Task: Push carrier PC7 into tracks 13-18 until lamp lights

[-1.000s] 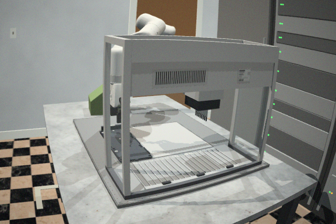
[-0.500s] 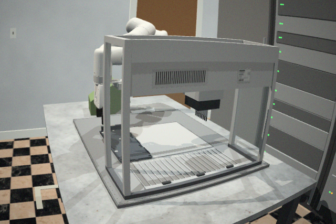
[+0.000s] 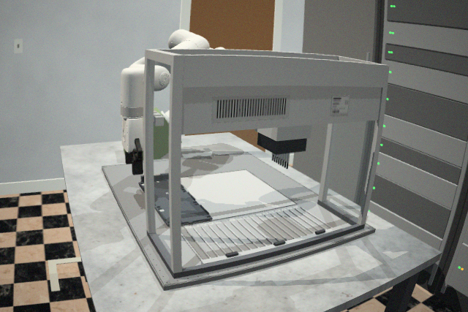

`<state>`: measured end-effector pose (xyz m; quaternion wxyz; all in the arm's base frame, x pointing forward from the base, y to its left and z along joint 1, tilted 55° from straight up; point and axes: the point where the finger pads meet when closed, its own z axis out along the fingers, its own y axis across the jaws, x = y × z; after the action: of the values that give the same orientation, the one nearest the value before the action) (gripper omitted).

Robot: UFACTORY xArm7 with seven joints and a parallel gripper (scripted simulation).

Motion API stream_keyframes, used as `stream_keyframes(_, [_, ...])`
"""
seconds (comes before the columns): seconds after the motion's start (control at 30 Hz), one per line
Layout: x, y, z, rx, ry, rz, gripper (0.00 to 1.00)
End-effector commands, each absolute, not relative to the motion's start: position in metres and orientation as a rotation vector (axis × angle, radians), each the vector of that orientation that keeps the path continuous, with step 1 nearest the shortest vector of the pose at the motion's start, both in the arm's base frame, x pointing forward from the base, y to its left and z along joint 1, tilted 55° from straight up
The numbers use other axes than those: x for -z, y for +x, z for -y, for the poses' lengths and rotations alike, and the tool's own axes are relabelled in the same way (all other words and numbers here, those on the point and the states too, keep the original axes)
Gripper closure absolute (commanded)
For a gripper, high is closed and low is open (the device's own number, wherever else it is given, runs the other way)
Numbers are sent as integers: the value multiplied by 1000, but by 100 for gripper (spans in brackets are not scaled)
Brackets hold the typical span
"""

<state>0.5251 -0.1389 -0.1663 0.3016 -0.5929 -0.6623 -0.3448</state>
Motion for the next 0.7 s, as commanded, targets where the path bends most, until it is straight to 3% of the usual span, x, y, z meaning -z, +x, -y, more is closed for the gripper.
stream_keyframes(0.0, [166,526,142,915,-1578,1758,0])
stream_keyframes(0.67, [181,526,120,915,-1578,1758,0])
